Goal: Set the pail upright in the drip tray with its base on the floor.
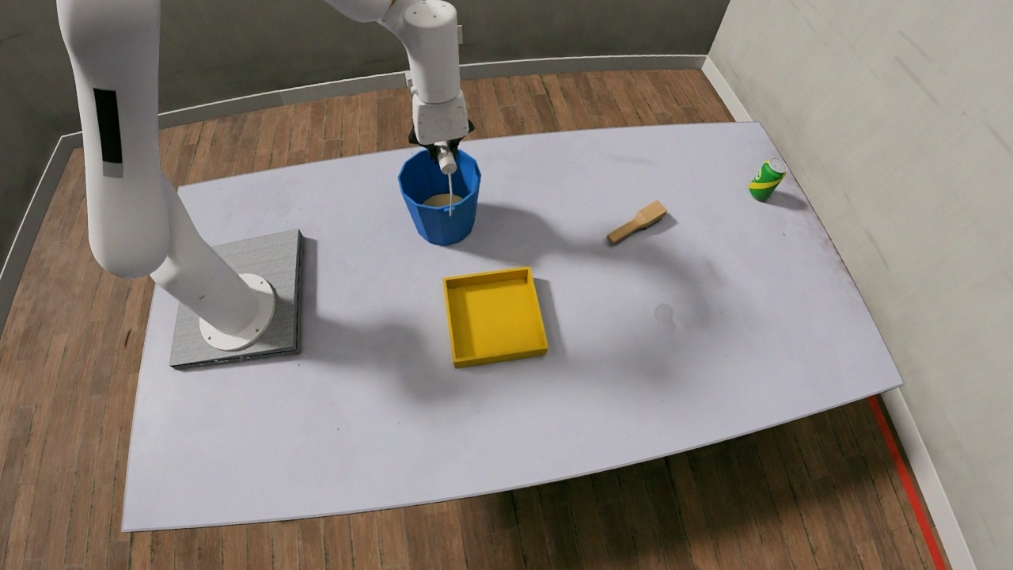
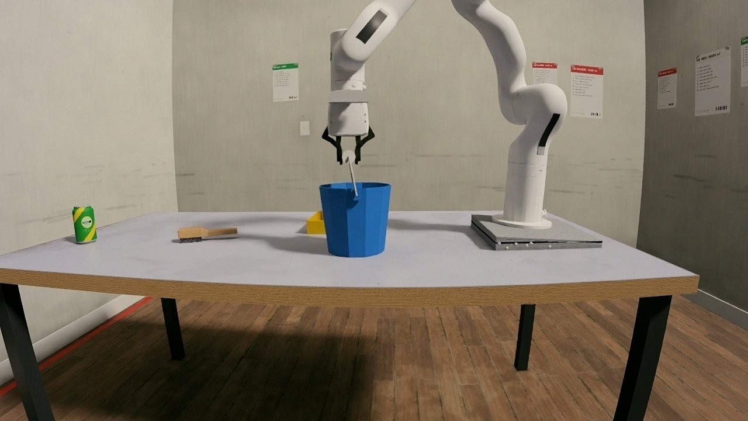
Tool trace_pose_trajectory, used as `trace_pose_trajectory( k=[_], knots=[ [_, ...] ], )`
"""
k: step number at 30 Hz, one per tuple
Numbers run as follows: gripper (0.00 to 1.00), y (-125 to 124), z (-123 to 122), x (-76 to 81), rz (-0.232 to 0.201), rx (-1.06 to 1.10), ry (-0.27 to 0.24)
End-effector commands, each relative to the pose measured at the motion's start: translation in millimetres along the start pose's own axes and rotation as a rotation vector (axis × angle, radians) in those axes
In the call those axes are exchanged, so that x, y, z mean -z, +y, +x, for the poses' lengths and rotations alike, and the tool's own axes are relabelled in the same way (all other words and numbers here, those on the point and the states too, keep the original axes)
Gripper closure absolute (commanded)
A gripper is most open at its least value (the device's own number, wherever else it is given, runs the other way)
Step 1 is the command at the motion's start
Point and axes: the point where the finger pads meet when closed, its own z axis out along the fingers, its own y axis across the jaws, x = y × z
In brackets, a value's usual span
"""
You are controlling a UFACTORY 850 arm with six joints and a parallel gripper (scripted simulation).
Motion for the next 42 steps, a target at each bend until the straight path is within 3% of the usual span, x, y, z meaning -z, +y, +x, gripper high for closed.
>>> trace_pose_trajectory(
  k=[1, 42],
  knots=[
    [1.00, 0.9, 0.2, 1.1, -0.002, 0.000, 0.001],
    [1.00, 0.8, 0.2, 5.7, -0.002, 0.000, 0.001]
  ],
)
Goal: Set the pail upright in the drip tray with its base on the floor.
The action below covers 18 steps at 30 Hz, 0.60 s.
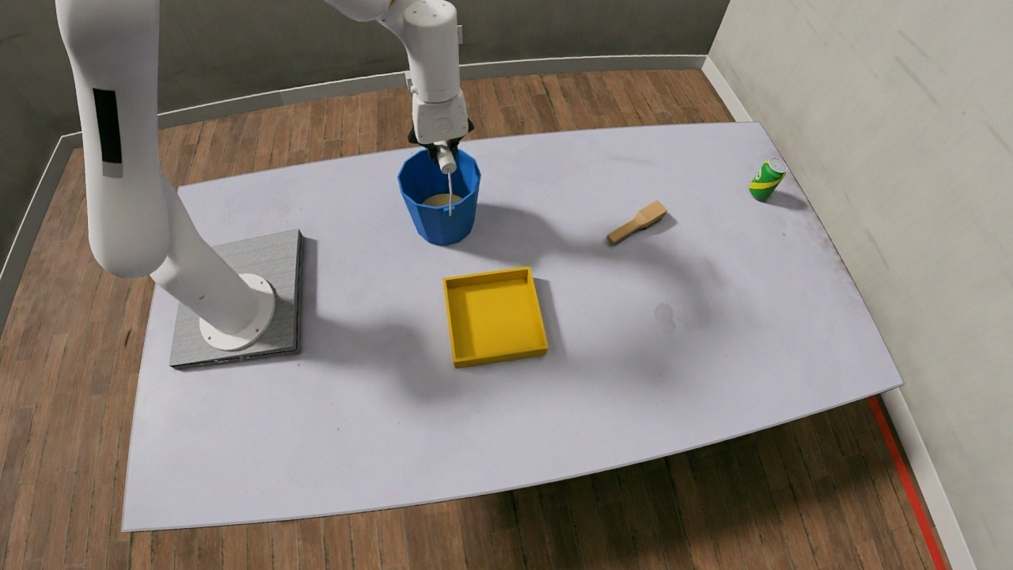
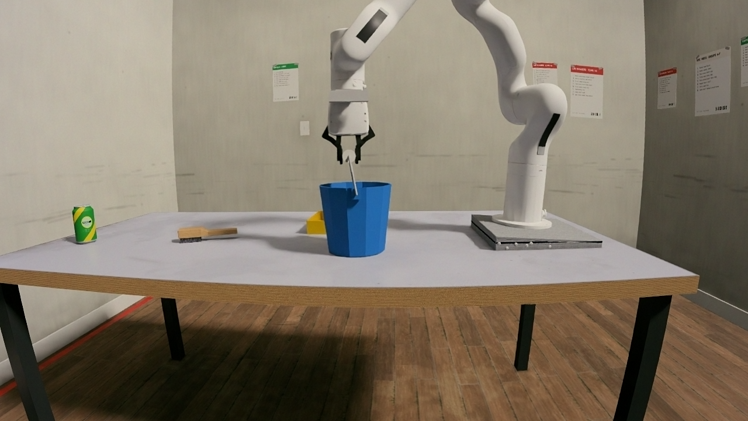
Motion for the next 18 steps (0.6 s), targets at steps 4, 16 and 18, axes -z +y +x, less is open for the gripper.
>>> trace_pose_trajectory(
  k=[4, 16, 18],
  knots=[
    [1.00, 1.4, 0.3, 5.7, -0.004, 0.000, 0.001],
    [1.00, 1.4, 0.3, 20.4, -0.004, 0.000, 0.001],
    [1.00, 1.4, 0.3, 21.9, -0.004, 0.000, 0.001]
  ],
)
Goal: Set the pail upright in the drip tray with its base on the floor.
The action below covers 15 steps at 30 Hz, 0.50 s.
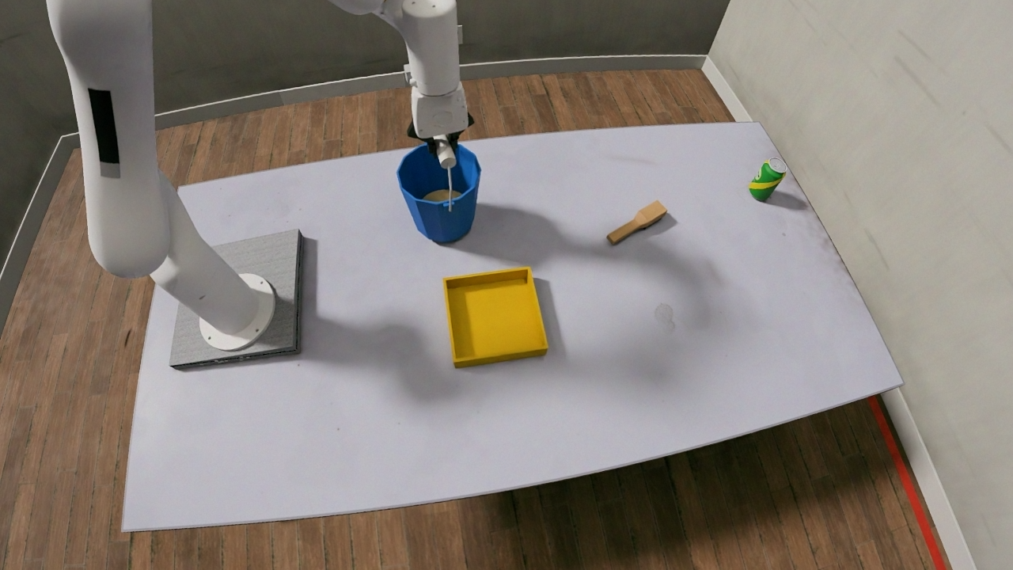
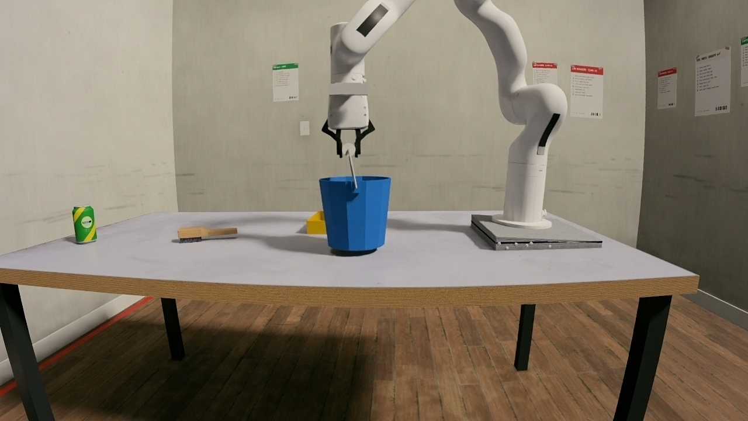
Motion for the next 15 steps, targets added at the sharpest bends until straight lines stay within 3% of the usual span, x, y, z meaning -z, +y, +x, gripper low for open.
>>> trace_pose_trajectory(
  k=[1, 15],
  knots=[
    [1.00, 1.0, 0.2, 6.5, -0.003, 0.000, 0.001],
    [1.00, 0.9, 0.2, 31.6, -0.003, 0.000, 0.001]
  ],
)
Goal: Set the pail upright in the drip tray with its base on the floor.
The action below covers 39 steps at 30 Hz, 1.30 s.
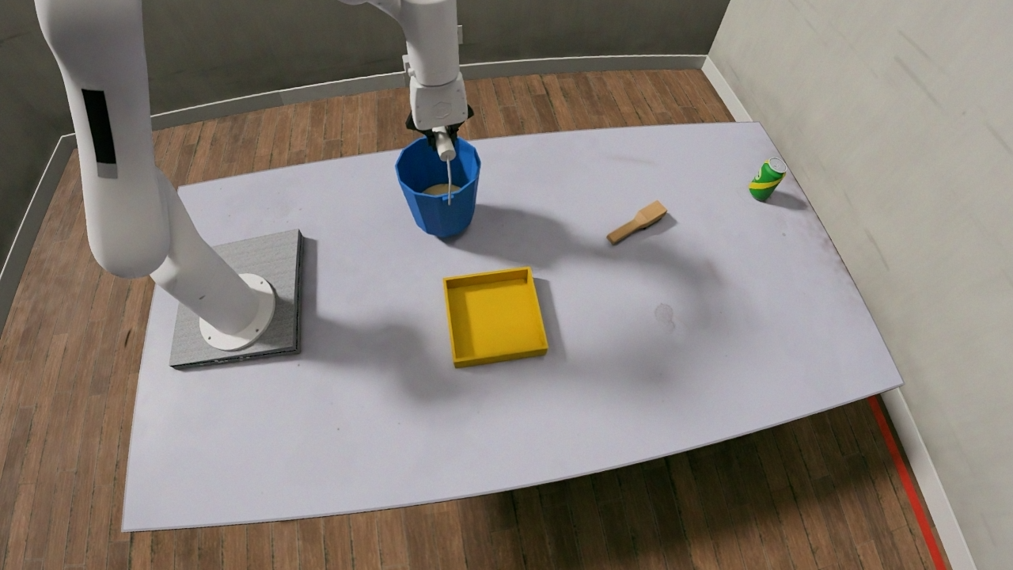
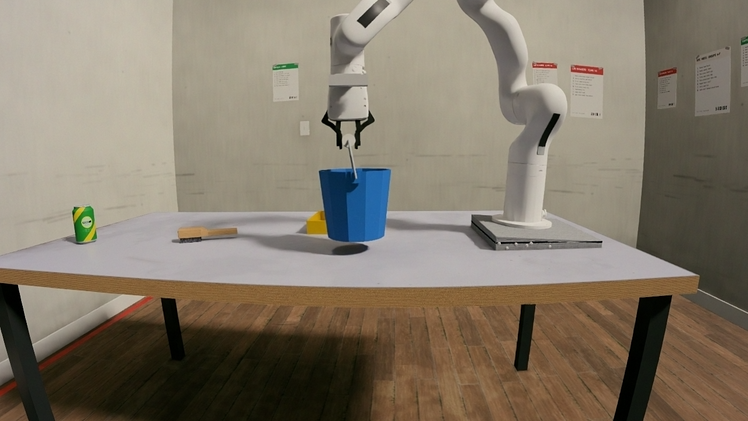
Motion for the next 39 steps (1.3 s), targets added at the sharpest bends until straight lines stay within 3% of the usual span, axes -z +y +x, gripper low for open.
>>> trace_pose_trajectory(
  k=[1, 18, 39],
  knots=[
    [1.00, 0.9, 0.2, 11.8, -0.003, 0.000, 0.001],
    [1.00, 0.9, 0.2, 36.8, -0.003, 0.000, 0.001],
    [1.00, 0.8, 0.2, 51.2, -0.003, 0.000, 0.001]
  ],
)
